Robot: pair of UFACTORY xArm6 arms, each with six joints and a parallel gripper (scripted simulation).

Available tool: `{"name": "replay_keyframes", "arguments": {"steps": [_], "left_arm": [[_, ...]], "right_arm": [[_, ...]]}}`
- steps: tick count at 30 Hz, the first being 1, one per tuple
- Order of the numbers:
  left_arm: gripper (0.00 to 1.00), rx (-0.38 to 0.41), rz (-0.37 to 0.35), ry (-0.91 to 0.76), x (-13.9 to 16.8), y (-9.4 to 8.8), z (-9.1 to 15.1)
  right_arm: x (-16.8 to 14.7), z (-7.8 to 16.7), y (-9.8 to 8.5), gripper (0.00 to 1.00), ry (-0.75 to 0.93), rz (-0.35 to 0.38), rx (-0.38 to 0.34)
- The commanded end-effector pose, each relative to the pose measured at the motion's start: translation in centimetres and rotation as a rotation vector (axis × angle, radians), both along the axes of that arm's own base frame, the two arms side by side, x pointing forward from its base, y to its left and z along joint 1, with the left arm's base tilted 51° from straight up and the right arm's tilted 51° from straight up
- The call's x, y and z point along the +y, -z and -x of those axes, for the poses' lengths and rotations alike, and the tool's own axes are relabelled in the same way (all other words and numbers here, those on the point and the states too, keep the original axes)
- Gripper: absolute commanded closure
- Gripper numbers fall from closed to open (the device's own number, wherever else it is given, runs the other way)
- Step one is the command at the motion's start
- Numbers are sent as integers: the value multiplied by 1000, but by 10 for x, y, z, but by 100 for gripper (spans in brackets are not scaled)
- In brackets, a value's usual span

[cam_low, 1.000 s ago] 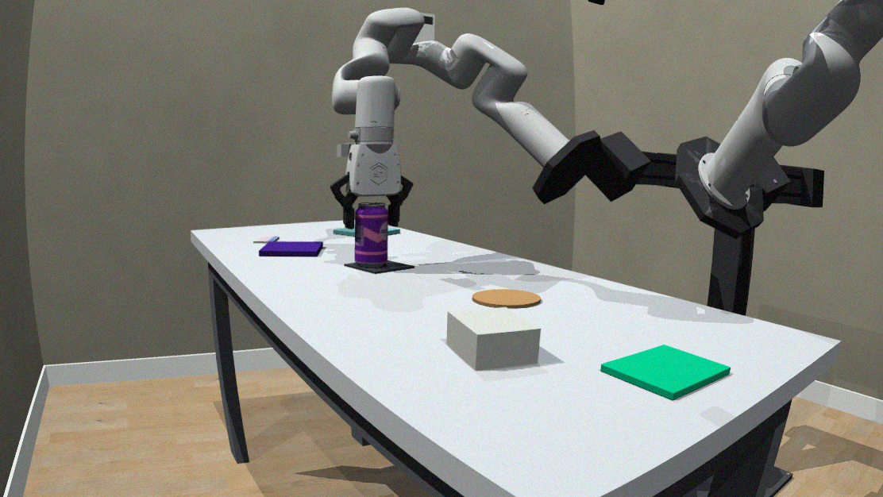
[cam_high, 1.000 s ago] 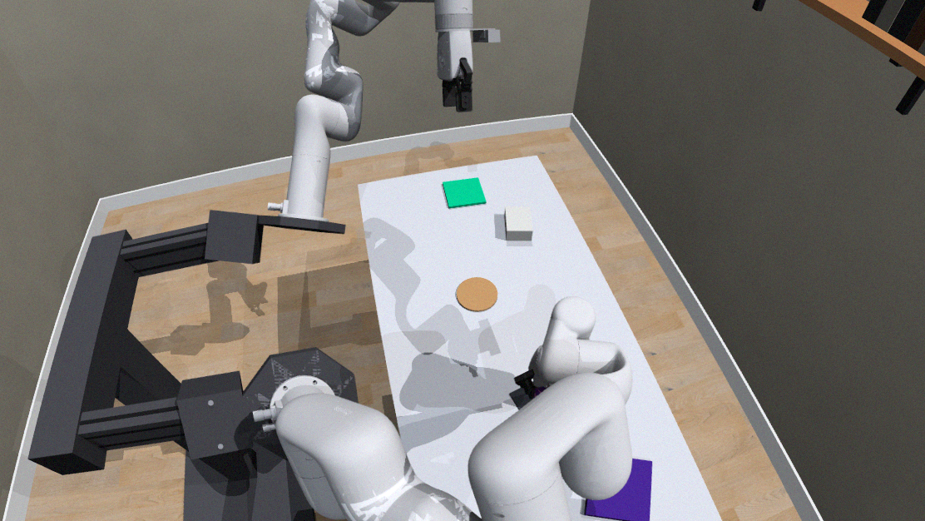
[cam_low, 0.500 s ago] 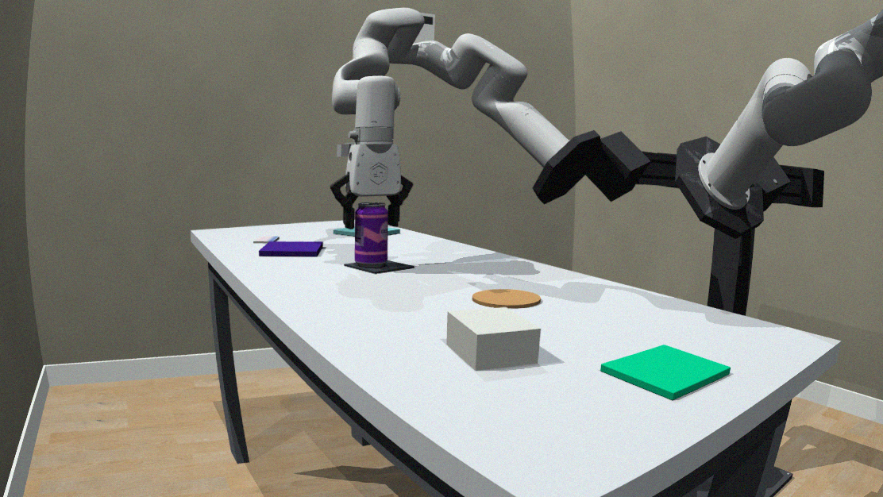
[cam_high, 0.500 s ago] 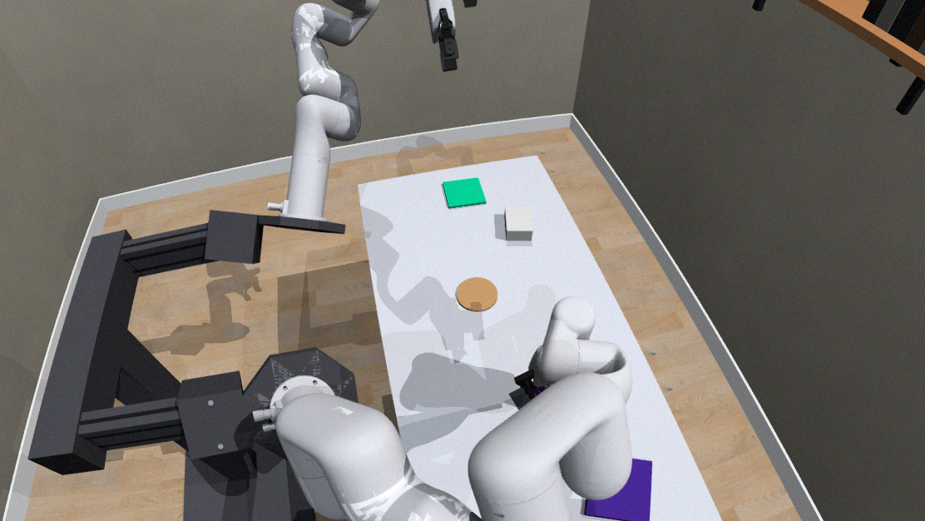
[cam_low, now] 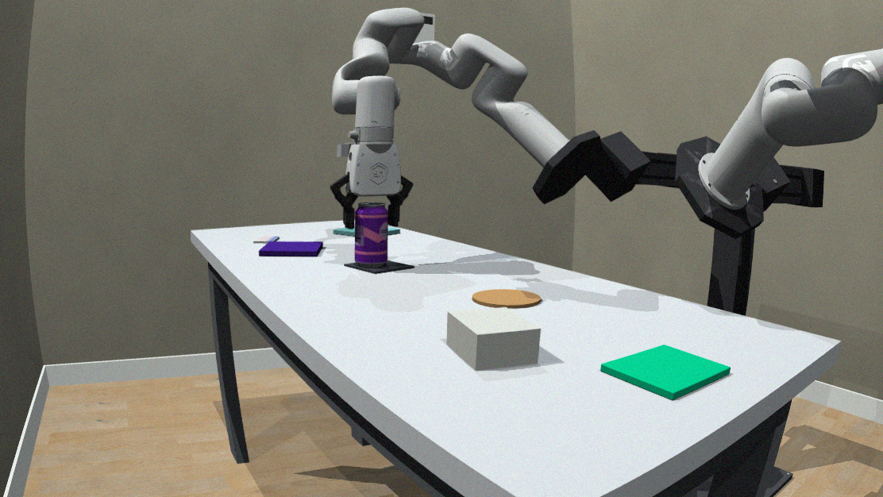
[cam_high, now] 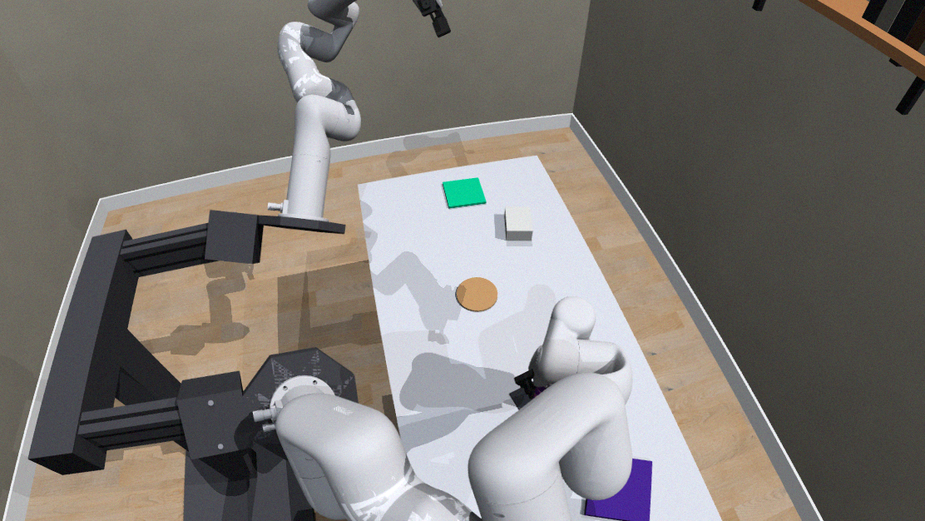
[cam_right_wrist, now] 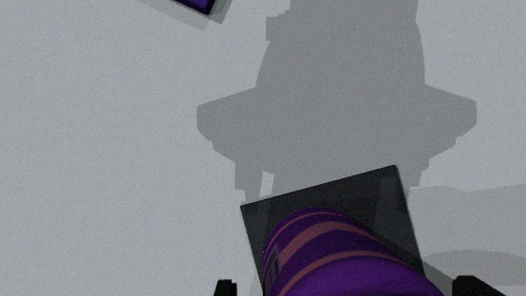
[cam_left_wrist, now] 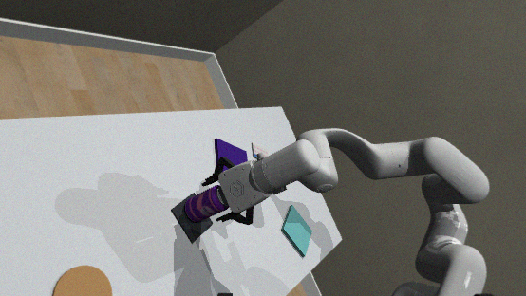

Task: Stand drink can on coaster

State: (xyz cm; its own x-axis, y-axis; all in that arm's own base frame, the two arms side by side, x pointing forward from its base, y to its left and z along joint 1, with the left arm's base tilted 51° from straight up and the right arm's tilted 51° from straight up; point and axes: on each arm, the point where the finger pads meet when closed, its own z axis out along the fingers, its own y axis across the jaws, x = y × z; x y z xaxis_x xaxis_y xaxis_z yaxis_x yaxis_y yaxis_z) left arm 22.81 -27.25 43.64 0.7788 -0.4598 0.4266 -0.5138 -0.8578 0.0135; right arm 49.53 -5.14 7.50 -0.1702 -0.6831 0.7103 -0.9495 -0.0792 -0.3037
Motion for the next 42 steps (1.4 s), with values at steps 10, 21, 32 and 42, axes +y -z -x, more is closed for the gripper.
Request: {"name": "replay_keyframes", "arguments": {"steps": [10,21,32,42], "left_arm": [[0,-163,171,300,18,-73,42],[0,-246,224,400,28,-98,60],[0,-272,238,428,31,-105,65],[0,-272,238,424,32,-106,64]], "right_arm": [[1,-1,-1,0,-3,-2,-3],[1,-1,-1,0,-3,-2,-3],[1,-1,-1,0,-3,-2,-3],[1,-1,-1,0,-3,-2,-3]]}}
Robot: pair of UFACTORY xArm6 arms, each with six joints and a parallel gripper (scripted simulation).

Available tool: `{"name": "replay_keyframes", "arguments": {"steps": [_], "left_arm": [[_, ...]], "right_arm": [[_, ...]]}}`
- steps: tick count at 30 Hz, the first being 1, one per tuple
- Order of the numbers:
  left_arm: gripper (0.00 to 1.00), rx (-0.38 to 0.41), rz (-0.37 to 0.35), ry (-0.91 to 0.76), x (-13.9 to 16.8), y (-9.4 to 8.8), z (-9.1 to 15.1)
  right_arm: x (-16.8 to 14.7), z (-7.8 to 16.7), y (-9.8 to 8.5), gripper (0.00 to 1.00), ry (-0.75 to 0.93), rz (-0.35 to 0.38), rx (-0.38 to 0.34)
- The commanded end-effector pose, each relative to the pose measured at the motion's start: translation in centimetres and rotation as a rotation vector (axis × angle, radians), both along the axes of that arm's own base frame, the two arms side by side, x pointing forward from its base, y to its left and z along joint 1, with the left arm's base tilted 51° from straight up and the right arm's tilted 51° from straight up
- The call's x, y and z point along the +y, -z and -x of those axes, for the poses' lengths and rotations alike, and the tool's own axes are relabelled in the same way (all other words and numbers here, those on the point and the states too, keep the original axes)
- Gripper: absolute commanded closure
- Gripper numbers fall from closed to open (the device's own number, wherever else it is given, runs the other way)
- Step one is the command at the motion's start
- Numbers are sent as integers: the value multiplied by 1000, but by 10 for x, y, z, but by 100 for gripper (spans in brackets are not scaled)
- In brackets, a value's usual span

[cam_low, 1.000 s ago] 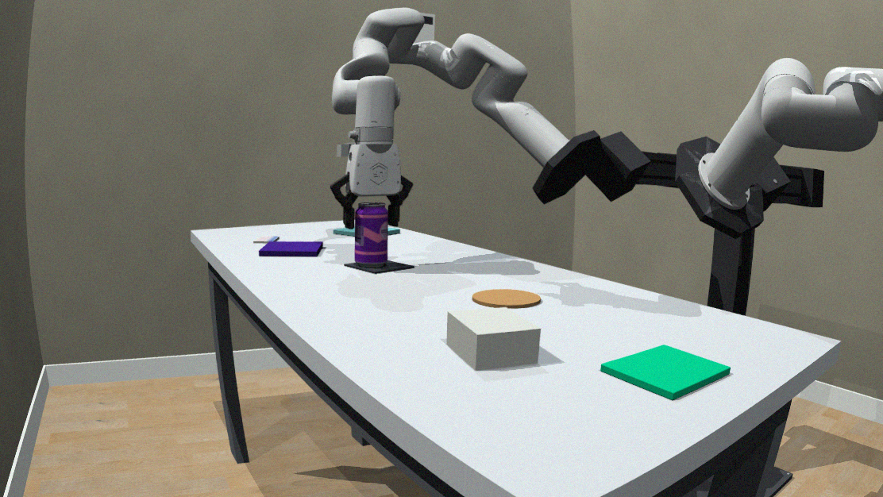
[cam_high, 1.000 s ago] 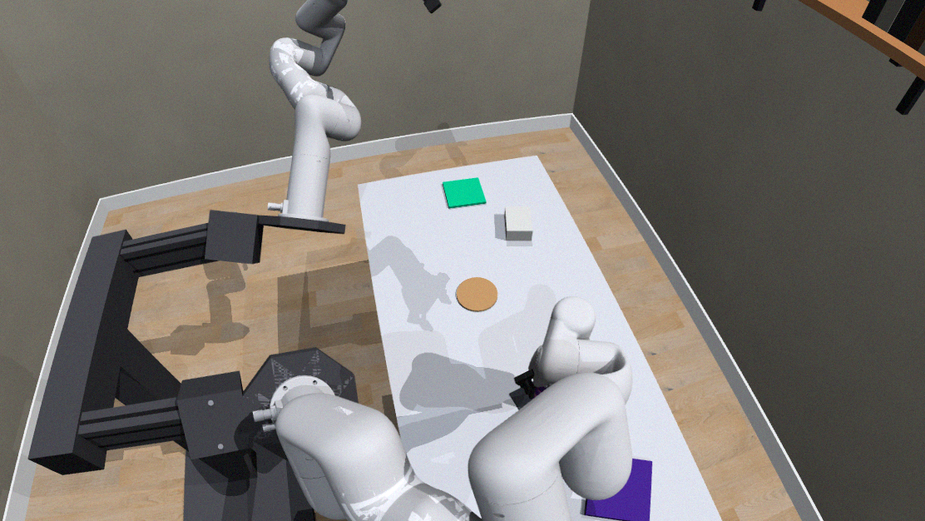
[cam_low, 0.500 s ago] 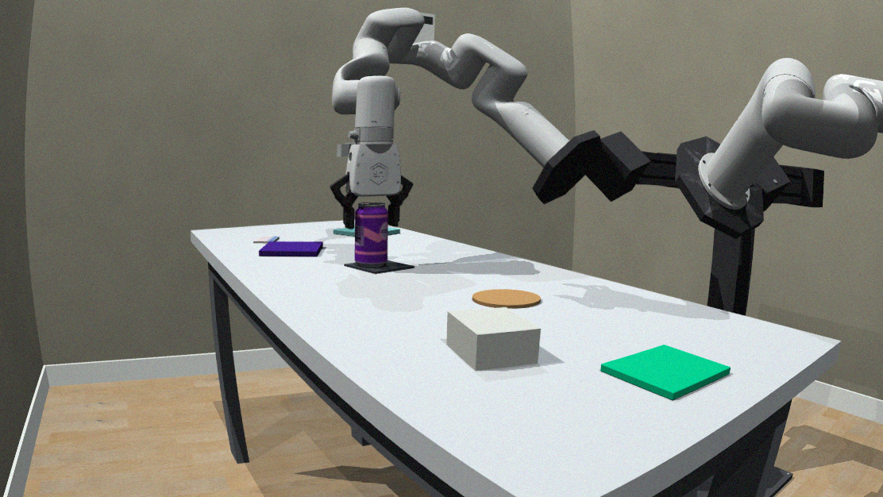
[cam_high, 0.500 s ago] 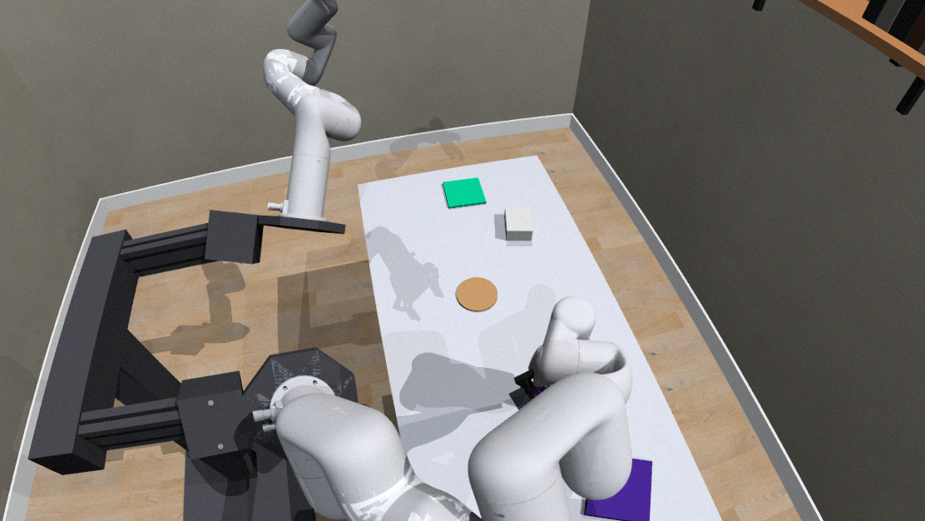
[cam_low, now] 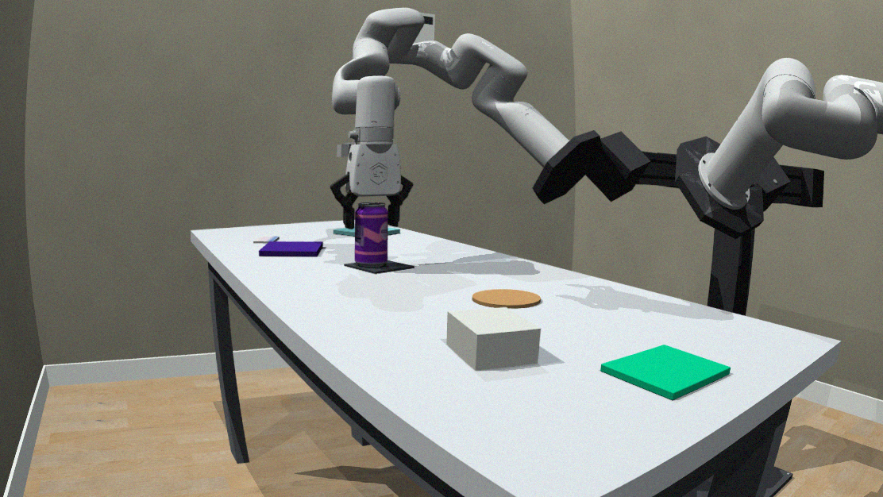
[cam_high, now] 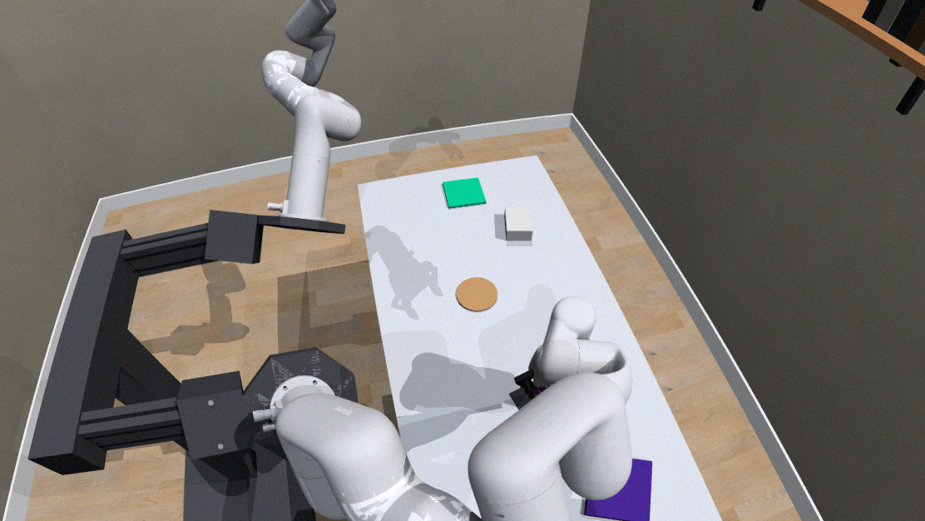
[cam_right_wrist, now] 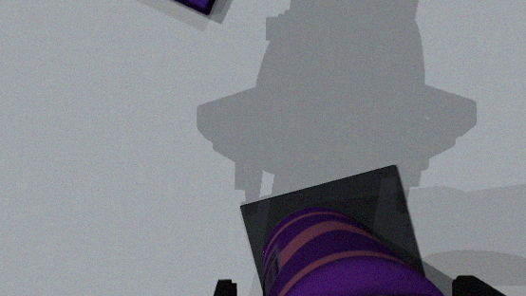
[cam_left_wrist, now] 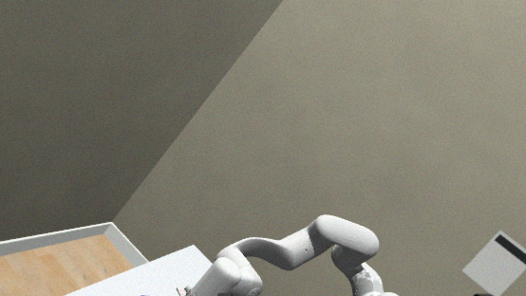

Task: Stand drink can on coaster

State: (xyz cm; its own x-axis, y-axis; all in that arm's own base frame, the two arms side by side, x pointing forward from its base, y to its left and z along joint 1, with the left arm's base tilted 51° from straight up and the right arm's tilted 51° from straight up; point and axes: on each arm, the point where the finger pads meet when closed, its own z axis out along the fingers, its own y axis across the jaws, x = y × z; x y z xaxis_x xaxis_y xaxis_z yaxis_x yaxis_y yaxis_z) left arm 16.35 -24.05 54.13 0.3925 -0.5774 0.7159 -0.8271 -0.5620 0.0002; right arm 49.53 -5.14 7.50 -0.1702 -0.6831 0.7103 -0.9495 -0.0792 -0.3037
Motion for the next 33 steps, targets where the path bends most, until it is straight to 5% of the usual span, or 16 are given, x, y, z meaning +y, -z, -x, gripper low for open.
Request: {"name": "replay_keyframes", "arguments": {"steps": [1,15,33], "left_arm": [[0,-1,1,-6,1,-1,-2],[0,-1,1,-124,22,-1,-29],[0,-1,1,-520,113,-1,-98]], "right_arm": [[1,-1,-1,0,-3,-2,-3],[1,-1,-1,0,-3,-2,-3],[1,-1,-1,0,-3,-2,-3]]}}
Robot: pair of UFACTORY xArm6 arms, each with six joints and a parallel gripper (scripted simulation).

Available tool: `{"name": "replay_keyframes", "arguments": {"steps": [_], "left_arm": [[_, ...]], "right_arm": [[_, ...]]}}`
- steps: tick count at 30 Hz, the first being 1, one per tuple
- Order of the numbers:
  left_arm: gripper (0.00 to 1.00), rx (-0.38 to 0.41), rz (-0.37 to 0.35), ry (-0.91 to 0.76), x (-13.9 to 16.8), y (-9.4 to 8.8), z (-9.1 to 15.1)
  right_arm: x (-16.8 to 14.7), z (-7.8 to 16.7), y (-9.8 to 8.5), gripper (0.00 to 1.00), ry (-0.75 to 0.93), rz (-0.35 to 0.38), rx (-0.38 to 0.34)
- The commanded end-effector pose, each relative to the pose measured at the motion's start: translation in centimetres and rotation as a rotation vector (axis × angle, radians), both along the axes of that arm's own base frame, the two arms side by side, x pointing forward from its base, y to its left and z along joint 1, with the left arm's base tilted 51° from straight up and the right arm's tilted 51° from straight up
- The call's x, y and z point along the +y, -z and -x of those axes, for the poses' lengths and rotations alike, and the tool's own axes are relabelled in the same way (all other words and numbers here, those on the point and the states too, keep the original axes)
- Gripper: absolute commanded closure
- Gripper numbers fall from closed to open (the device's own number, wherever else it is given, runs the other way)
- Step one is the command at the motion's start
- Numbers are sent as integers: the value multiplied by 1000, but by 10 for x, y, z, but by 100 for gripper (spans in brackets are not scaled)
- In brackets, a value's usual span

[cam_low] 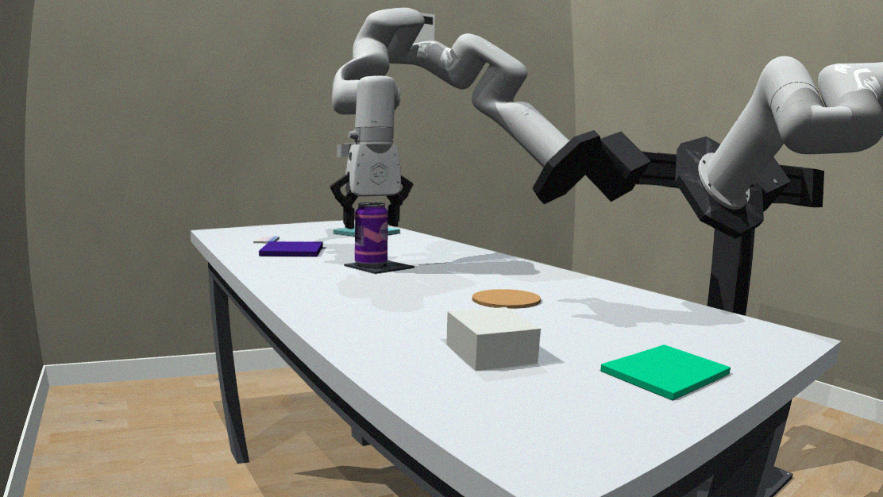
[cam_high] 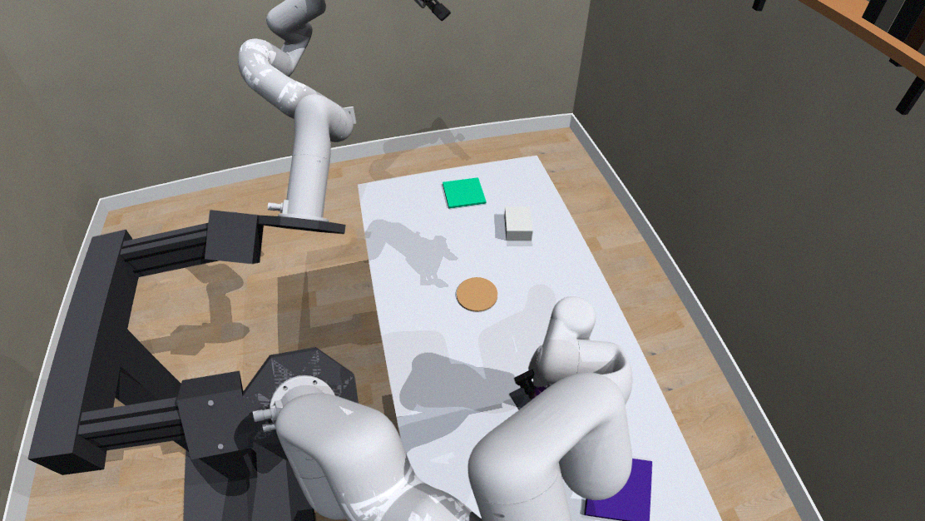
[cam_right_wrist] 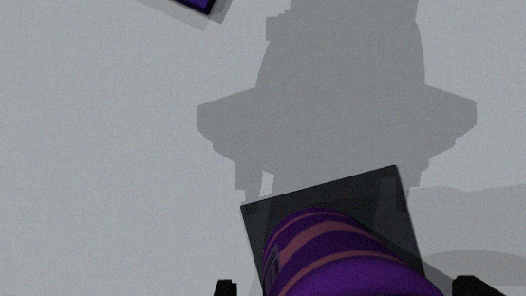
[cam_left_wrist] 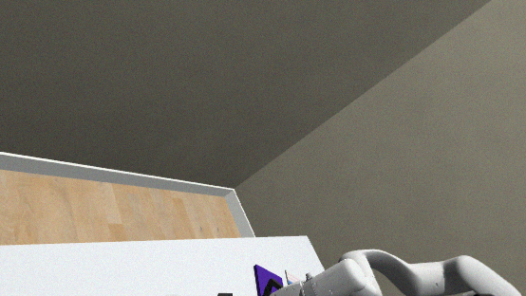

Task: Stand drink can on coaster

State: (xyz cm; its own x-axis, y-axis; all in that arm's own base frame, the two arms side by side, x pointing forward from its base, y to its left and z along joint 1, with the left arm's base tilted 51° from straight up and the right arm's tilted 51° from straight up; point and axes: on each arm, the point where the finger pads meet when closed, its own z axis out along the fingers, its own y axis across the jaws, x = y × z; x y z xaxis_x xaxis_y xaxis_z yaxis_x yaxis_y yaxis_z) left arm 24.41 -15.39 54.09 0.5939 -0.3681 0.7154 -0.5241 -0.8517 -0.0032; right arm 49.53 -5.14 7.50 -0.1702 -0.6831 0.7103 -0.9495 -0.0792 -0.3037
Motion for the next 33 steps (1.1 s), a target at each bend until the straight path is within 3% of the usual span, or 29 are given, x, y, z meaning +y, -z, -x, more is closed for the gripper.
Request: {"name": "replay_keyframes", "arguments": {"steps": [1,8,10,17,25,27,33], "left_arm": [[0,0,4,-120,32,-1,-20],[0,-1,4,-277,75,-1,-36],[0,-1,4,-277,75,-1,-36],[0,-1,4,-463,128,-1,-46],[0,-1,4,-644,181,-1,-46],[0,-1,4,-644,181,-1,-46],[0,-2,4,-807,228,-1,-38]], "right_arm": [[1,-1,-1,0,-3,-2,-3],[1,-1,-1,0,-3,-2,-3],[1,-1,-1,0,-3,-2,-3],[1,-1,-1,0,-3,-2,-3],[1,-1,-1,0,-3,-2,-3],[1,-1,-1,0,-3,-2,-3],[1,-1,-1,0,-3,-2,-3]]}}
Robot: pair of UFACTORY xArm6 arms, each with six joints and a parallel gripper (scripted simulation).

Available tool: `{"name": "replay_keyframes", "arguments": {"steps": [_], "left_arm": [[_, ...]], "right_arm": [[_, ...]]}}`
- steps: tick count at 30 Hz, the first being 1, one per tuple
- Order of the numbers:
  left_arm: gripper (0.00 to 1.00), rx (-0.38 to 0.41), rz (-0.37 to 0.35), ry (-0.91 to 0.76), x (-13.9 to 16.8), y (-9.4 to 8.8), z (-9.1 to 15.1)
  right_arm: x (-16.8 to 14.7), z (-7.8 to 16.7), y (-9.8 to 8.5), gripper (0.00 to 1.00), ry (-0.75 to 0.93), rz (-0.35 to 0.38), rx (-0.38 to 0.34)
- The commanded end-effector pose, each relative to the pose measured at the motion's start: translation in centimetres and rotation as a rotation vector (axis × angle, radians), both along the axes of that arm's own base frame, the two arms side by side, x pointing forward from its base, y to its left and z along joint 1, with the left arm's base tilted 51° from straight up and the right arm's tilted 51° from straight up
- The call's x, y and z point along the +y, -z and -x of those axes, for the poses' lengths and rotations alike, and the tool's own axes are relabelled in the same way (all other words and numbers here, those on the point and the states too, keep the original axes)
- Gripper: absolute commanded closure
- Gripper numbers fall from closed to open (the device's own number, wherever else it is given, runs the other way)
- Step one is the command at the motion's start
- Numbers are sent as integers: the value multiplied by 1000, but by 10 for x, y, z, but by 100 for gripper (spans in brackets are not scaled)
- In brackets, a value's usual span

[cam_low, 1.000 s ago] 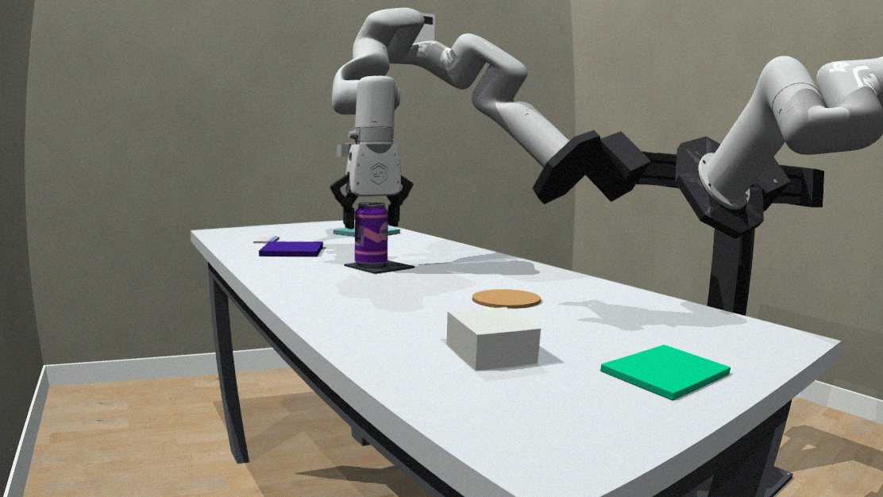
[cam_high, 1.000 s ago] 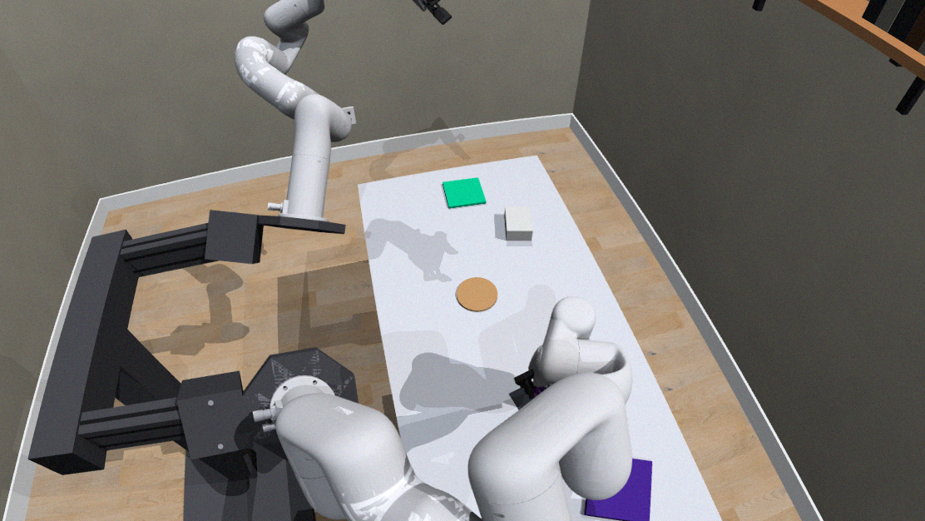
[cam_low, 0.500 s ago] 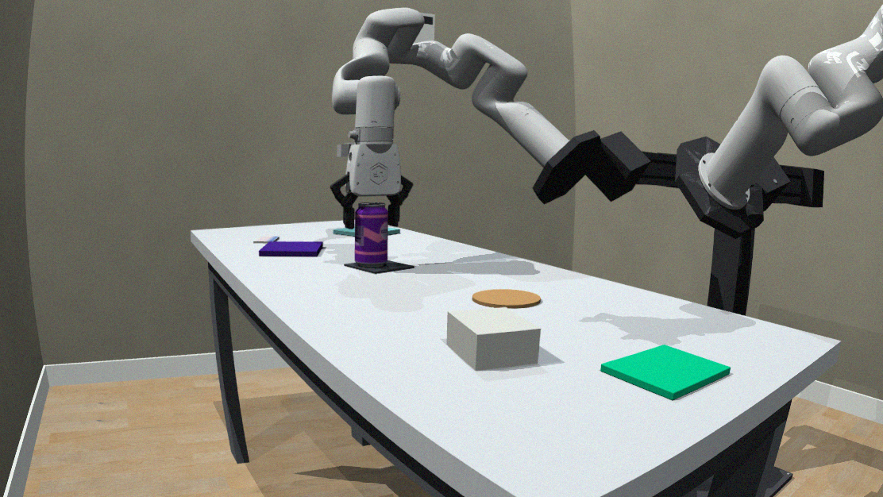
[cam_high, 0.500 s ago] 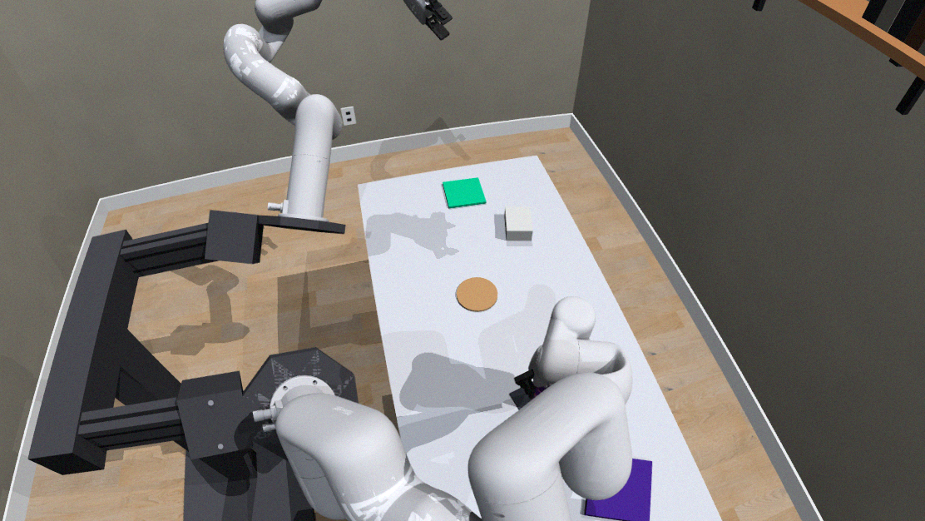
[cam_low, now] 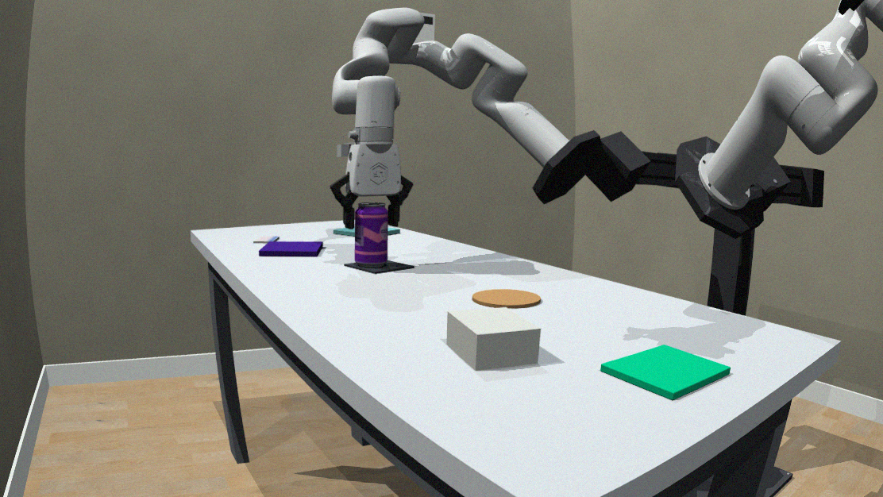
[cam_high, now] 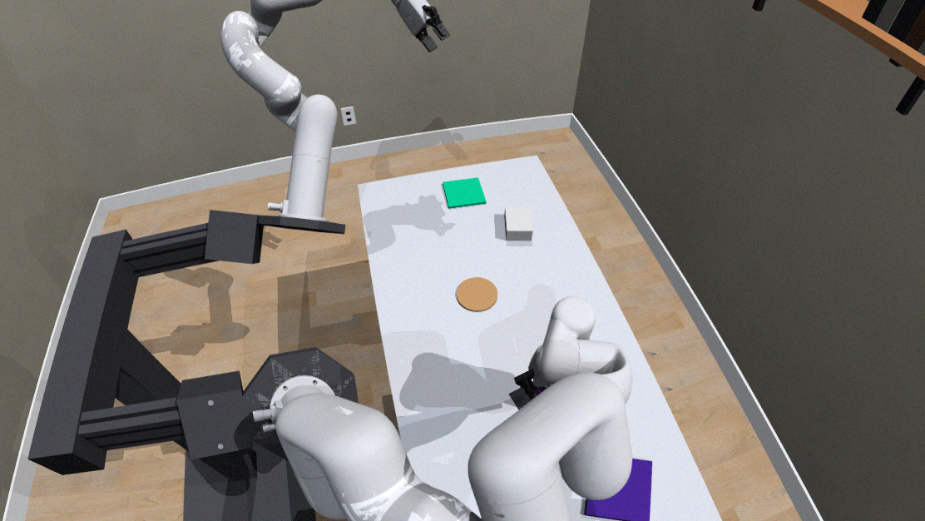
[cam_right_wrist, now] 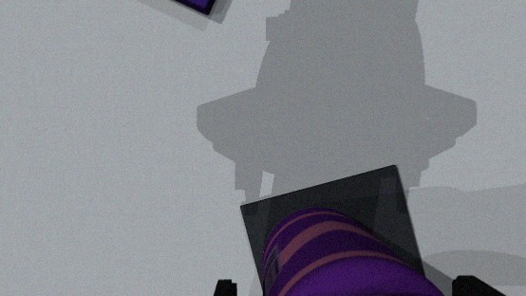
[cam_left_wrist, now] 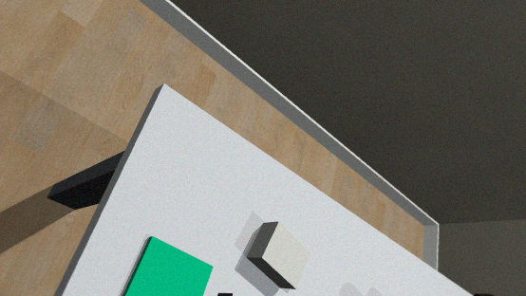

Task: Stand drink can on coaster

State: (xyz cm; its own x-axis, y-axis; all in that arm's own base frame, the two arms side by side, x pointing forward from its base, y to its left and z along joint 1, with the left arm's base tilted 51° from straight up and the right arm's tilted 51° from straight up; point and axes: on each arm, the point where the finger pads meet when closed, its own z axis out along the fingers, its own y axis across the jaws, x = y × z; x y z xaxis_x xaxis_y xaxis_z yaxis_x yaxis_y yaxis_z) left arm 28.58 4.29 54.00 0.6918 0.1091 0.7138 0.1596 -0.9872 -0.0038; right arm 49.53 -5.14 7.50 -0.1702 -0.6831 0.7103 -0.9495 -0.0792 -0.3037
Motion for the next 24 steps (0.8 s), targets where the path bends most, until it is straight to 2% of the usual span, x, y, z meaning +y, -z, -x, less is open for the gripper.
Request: {"name": "replay_keyframes", "arguments": {"steps": [1,9,11,13,24], "left_arm": [[0,-5,3,-119,37,-2,6],[0,-5,2,-298,86,-2,25],[0,-5,2,-298,86,-2,25],[0,-5,2,-382,107,-2,37],[0,-6,2,-620,162,-2,79]], "right_arm": [[1,-1,-1,0,-3,-2,-3],[1,-1,-1,0,-3,-2,-3],[1,-1,-1,0,-3,-2,-3],[1,-1,-1,0,-3,-2,-3],[1,-1,-1,0,-3,-2,-3]]}}
